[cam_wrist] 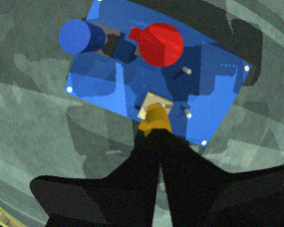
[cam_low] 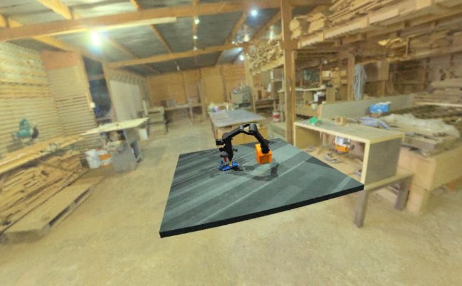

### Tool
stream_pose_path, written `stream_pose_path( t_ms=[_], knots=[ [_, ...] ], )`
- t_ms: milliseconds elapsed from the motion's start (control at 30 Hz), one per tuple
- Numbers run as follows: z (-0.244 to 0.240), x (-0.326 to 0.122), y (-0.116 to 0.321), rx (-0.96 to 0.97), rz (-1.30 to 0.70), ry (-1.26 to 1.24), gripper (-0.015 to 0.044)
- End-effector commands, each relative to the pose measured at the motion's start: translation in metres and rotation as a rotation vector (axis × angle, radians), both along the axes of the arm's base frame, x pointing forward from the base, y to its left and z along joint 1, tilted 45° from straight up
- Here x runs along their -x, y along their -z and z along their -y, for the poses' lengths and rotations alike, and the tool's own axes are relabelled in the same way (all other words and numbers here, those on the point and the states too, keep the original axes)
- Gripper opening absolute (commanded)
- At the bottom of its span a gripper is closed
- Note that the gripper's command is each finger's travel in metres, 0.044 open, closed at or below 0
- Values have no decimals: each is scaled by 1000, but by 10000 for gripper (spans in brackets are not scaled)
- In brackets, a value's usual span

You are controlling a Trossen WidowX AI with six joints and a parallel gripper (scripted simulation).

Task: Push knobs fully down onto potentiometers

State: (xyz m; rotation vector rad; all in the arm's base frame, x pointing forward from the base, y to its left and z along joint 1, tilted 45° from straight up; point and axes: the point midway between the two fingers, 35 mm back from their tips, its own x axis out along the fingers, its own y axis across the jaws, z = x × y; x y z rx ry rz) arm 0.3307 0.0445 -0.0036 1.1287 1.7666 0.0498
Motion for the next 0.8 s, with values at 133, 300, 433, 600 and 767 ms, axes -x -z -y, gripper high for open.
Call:
stream_pose_path(
  t_ms=[133,300,433,600,767],
  knots=[
    [9,-2,-9,3,5,-1,0],
    [5,0,-5,0,0,-1,131],
    [6,0,-5,0,2,-2,184],
    [24,2,-3,-1,76,-63,53],
    [30,-6,-6,-11,194,-183,0]
  ],
)
